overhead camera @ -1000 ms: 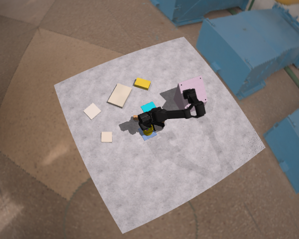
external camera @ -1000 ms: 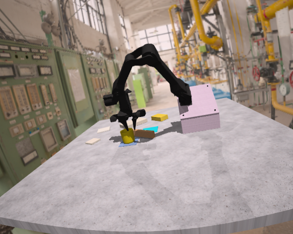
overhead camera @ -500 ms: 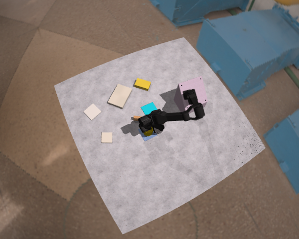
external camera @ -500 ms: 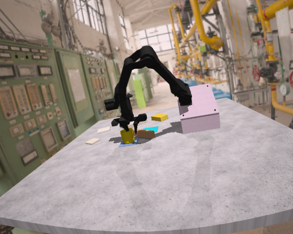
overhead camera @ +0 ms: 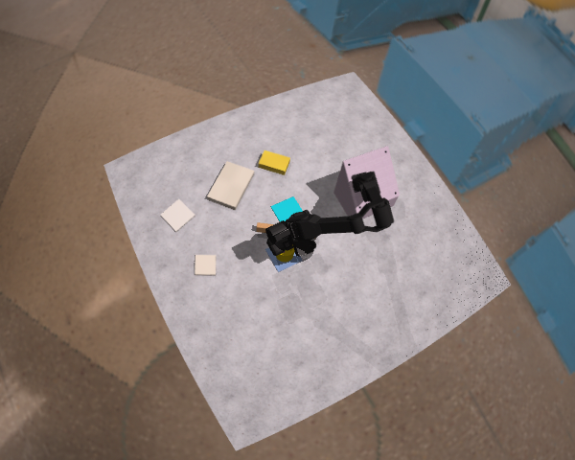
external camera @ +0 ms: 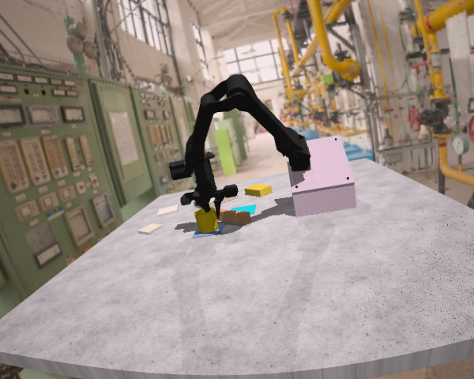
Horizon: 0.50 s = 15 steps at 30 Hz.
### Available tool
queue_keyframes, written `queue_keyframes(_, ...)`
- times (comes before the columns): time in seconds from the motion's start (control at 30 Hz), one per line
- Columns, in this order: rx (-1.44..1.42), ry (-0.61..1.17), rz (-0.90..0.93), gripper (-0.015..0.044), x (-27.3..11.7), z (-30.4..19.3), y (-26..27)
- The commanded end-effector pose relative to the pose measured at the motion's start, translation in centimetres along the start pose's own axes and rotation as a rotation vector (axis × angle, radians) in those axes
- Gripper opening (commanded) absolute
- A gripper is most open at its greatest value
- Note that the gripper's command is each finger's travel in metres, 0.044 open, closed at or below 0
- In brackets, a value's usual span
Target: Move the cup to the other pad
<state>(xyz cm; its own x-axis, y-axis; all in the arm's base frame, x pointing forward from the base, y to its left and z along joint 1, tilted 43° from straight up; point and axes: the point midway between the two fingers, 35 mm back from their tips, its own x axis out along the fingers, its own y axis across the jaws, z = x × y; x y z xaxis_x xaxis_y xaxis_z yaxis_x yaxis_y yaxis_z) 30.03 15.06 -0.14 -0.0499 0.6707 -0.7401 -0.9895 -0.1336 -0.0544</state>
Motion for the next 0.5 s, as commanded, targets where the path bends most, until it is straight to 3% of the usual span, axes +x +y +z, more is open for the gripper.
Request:
queue_keyframes(0.0, -0.001, 0.0, 0.001, 0.0073, -0.02, 0.02, 0.01)
queue_keyframes(0.3, -0.001, 0.0, 0.001, 0.0, -0.02, 0.02, 0.01)
queue_keyframes(0.47, 0.0, 0.001, 0.001, 0.0, -0.87, -0.04, -0.07)
